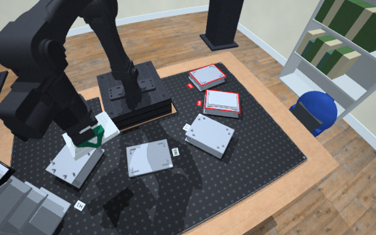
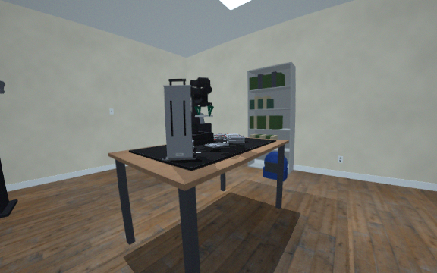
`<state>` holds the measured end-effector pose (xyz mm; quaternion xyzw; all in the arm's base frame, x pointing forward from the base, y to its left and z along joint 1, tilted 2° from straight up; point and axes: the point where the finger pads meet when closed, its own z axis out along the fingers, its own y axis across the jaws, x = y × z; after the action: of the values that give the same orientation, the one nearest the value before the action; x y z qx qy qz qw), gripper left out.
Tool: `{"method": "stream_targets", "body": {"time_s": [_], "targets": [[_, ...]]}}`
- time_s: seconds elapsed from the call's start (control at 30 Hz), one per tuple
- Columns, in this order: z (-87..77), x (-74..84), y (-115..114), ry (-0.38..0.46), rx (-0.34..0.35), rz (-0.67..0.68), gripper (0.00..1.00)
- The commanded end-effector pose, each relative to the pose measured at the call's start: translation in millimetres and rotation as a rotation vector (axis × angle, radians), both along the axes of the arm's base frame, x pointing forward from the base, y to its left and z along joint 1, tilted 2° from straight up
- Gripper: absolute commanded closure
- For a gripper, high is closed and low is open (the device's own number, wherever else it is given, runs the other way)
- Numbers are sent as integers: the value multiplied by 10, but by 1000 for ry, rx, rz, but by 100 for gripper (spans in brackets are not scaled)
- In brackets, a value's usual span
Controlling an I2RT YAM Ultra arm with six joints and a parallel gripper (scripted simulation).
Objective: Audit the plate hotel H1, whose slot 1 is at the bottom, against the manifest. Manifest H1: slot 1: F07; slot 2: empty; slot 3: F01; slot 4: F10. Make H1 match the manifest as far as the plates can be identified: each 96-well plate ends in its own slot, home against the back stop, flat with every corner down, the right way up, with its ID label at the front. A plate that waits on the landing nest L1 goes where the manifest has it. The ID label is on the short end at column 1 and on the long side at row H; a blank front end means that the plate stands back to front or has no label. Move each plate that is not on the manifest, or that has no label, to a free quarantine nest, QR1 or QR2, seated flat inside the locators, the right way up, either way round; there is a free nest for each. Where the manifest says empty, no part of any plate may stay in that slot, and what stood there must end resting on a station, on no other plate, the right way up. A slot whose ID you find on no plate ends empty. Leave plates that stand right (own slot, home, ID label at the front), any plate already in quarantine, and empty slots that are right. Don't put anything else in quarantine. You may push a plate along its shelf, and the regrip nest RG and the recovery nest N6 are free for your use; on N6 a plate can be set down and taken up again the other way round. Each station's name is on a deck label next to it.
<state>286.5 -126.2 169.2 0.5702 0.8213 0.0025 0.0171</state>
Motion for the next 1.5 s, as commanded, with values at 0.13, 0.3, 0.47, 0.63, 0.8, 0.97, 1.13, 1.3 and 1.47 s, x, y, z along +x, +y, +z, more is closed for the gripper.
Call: {"method": "stream_targets", "body": {"time_s": [0.13,0.3,0.47,0.63,0.8,0.97,1.13,1.3,1.47], "targets": [[62,-29,-151,-15,-14,122,14],[63,-79,-310,-13,-18,205,14],[65,-130,-469,-12,-21,258,14],[66,-161,-565,-12,-21,258,14],[67,-232,-715,-10,-24,328,14],[67,-315,-859,-7,-29,445,14],[67,-383,-975,-5,-31,494,14],[67,-450,-1091,-5,-32,494,14],[67,-534,-1235,-4,-32,494,14]]}}
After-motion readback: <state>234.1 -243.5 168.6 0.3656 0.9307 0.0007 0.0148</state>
